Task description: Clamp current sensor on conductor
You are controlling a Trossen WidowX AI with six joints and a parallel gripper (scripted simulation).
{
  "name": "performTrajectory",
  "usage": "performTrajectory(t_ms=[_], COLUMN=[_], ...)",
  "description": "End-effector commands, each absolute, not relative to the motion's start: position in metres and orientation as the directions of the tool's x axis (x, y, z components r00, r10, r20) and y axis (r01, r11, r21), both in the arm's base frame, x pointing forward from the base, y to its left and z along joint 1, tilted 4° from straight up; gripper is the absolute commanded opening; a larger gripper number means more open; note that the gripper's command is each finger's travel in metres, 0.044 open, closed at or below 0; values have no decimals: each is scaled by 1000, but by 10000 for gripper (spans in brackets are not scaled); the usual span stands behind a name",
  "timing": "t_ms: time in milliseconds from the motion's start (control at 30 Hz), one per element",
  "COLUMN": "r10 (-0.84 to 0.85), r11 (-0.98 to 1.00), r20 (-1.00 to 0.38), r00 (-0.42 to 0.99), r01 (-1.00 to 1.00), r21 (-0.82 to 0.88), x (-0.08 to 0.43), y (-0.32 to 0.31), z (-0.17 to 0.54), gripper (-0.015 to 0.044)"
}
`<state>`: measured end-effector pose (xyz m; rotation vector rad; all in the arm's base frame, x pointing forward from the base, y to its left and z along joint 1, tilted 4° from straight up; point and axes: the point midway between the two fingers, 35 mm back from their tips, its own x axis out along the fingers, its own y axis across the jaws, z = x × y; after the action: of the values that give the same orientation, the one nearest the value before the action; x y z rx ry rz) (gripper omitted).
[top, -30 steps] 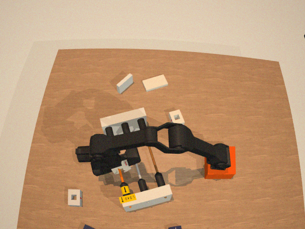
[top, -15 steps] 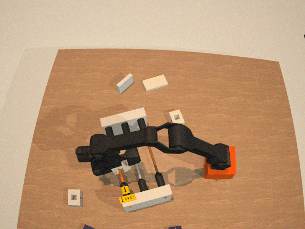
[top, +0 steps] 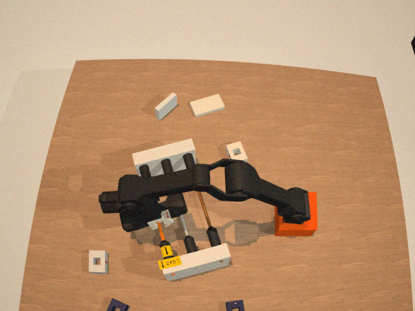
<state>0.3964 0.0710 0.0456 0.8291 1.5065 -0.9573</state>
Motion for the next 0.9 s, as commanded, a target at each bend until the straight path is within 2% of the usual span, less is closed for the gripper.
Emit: performTrajectory(t_ms=[0, 367, 867], r10=[3, 79, 80], r11=[425, 415, 416], r20=[-991, -996, -996], r00=[-132, 37, 34], r01=[897, 907, 907], r21=[-118, 67, 64], x=[396, 396, 398], y=[71, 70, 72], z=[46, 59, 57], gripper=[0, 0, 0])
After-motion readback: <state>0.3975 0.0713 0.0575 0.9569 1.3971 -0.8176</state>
